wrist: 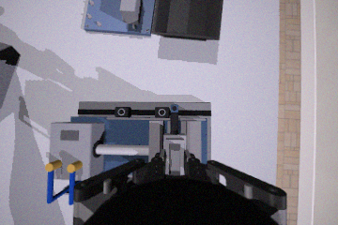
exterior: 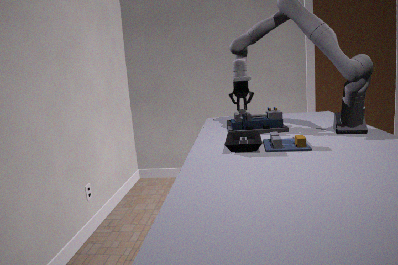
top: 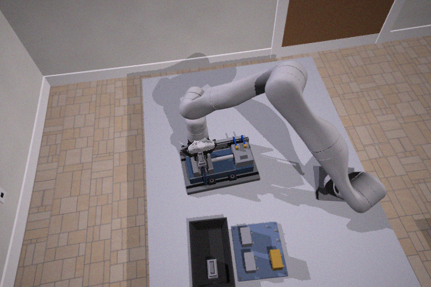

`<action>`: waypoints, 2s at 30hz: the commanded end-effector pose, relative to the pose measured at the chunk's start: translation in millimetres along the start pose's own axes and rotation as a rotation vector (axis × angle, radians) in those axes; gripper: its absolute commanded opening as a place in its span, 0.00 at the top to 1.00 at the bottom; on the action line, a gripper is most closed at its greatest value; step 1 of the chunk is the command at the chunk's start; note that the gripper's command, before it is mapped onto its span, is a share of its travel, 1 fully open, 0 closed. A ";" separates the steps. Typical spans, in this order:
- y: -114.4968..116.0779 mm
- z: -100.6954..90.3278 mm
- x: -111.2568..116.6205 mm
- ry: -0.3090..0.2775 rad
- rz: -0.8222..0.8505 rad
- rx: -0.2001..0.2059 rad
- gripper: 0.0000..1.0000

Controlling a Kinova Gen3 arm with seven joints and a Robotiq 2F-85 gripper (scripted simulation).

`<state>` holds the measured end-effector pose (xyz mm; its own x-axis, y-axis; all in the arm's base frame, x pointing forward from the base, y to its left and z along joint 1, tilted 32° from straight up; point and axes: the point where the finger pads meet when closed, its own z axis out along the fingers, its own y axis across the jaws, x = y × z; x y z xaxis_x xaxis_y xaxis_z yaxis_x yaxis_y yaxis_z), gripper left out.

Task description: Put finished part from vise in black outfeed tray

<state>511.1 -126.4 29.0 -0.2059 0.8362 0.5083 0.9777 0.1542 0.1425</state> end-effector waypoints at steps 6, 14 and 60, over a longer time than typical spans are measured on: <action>0.8 -11.1 -1.1 -0.004 0.001 -0.004 1.00; 0.8 -22.0 -1.0 -0.004 0.001 -0.004 1.00; 24.0 -52.5 63.0 -0.004 0.019 -0.016 1.00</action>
<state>517.4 -108.8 95.6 -0.1714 0.8361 0.5211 0.9837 0.1160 0.1374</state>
